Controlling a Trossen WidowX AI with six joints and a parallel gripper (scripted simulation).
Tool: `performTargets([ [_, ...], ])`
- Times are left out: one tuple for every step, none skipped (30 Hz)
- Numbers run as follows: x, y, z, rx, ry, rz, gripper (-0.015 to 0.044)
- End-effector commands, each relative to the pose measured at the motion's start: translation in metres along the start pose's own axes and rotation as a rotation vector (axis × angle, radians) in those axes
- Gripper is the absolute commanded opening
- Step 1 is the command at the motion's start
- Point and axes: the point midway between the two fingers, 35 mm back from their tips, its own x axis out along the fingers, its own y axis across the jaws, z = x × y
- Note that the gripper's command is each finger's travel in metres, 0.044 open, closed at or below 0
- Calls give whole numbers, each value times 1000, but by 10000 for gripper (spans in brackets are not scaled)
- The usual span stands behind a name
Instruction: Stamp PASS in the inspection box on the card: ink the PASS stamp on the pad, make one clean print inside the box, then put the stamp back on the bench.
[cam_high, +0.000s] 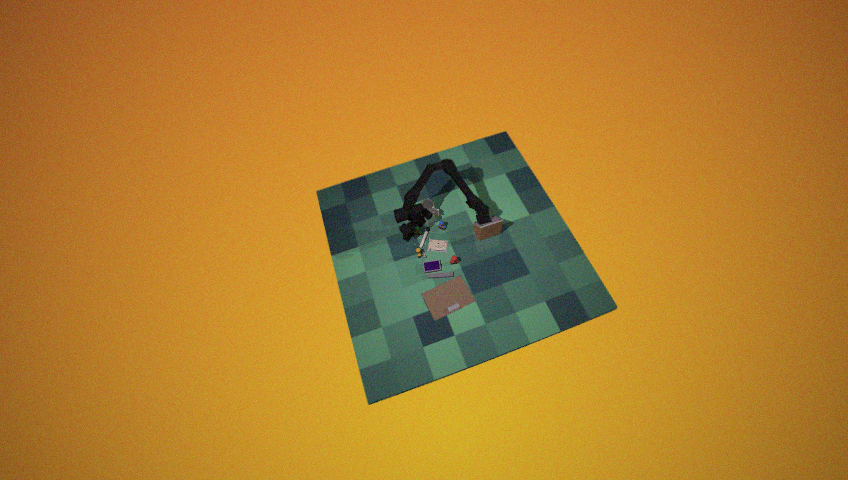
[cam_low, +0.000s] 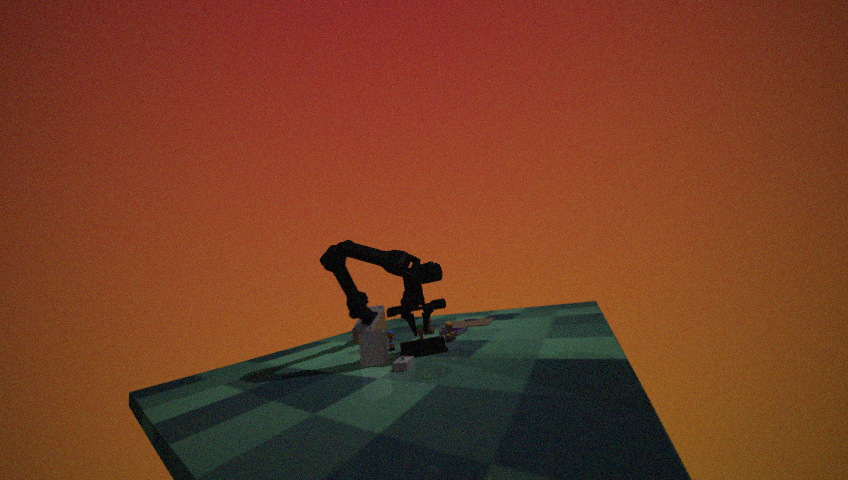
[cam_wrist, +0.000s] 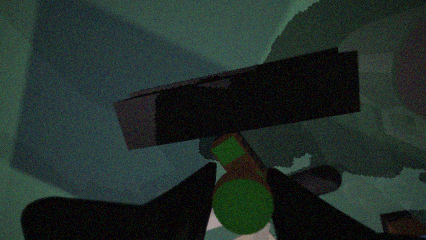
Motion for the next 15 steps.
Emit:
performTargets([
  [6, -1, 0, -6, -5, -5, 0],
  [8, -1, 0, -6, -5, -5, 0],
  [9, -2, 0, -6, -6, -5, 0],
  [10, -2, 0, -6, -6, -5, 0],
  [10, -2, 0, -6, -6, -5, 0],
  [7, -1, 0, 0, -1, -2, 26],
  [7, -1, 0, 0, -1, -2, 53],
  [7, -1, 0, 0, -1, -2, 79],
  [7, -1, 0, 0, -1, -2, 105],
  [7, -1, 0, 0, -1, -2, 131],
  [7, -1, 0, 0, -1, -2, 157],
  [7, -1, 0, 0, -1, -2, 184],
  [7, -1, 0, 0, -1, -2, 210],
  [7, -1, 0, 0, -1, -2, 236],
  [7, -1, 0, 0, -1, -2, 262],
])
